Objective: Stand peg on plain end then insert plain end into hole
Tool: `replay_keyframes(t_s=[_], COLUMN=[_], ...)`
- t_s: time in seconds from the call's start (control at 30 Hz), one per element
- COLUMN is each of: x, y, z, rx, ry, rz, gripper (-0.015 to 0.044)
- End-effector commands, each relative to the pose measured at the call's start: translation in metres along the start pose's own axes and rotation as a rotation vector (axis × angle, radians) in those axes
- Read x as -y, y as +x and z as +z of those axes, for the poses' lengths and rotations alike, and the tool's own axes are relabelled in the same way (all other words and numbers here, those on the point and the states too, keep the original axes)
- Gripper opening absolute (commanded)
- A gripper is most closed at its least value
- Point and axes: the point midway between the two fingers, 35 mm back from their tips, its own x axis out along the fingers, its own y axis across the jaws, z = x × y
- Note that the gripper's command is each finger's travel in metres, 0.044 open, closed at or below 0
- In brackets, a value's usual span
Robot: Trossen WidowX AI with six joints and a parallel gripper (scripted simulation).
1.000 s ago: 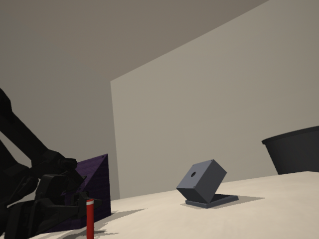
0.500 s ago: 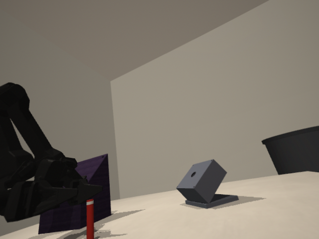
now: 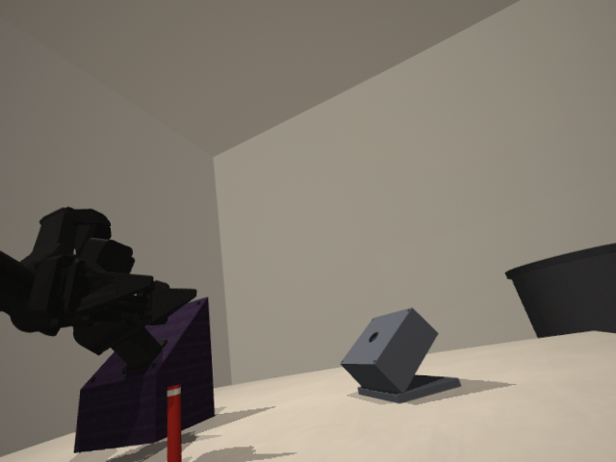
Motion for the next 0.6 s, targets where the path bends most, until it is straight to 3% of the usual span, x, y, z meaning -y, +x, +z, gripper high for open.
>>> replay_keyframes(t_s=[0.0, 0.23, 0.57], x=[-0.006, -0.011, -0.013], y=[-0.007, -0.012, -0.001], z=[0.022, 0.033, 0.013], rx=[0.009, 0.009, -0.193], ry=[0.009, 0.033, 0.283], rz=[-0.019, -0.028, 0.056], gripper=[0.0440, 0.0440, 0.0440])
